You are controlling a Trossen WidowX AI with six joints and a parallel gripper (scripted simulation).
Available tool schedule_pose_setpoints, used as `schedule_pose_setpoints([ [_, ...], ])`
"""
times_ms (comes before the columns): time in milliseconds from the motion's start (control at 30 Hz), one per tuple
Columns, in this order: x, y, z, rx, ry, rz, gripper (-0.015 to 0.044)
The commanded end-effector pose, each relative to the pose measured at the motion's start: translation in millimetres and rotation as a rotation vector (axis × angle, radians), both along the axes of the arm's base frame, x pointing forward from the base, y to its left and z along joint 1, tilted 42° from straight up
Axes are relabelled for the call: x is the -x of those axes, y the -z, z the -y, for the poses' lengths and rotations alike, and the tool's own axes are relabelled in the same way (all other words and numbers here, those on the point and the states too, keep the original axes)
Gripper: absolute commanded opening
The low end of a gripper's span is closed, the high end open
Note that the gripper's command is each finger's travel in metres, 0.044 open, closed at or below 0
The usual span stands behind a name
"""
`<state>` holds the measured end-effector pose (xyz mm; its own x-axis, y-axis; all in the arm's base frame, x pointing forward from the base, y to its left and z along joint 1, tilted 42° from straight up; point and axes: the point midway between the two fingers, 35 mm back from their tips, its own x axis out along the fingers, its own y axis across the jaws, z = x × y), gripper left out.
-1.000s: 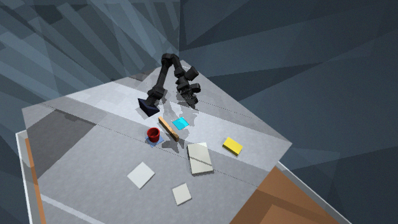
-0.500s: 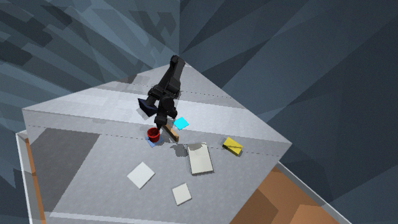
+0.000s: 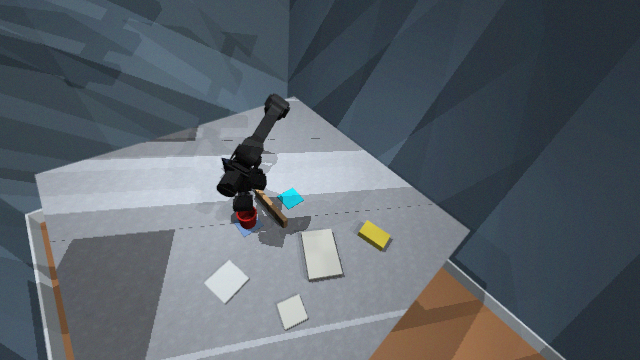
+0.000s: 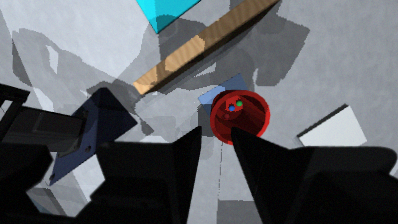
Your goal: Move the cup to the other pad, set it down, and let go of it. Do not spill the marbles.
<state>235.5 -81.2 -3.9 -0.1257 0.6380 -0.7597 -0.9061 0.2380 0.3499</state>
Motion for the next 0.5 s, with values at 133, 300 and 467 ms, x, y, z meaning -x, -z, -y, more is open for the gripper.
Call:
schedule_pose_setpoints([
  [133, 0.7, 6.7, -5.9, -0.011, -0.004, 0.001, 0.0148],
  [300, 1.1, 13.2, -11.1, -0.011, -0.004, 0.001, 0.0148],
  [467, 1.7, 19.4, -16.4, -0.011, -0.003, 0.001, 0.0148],
])
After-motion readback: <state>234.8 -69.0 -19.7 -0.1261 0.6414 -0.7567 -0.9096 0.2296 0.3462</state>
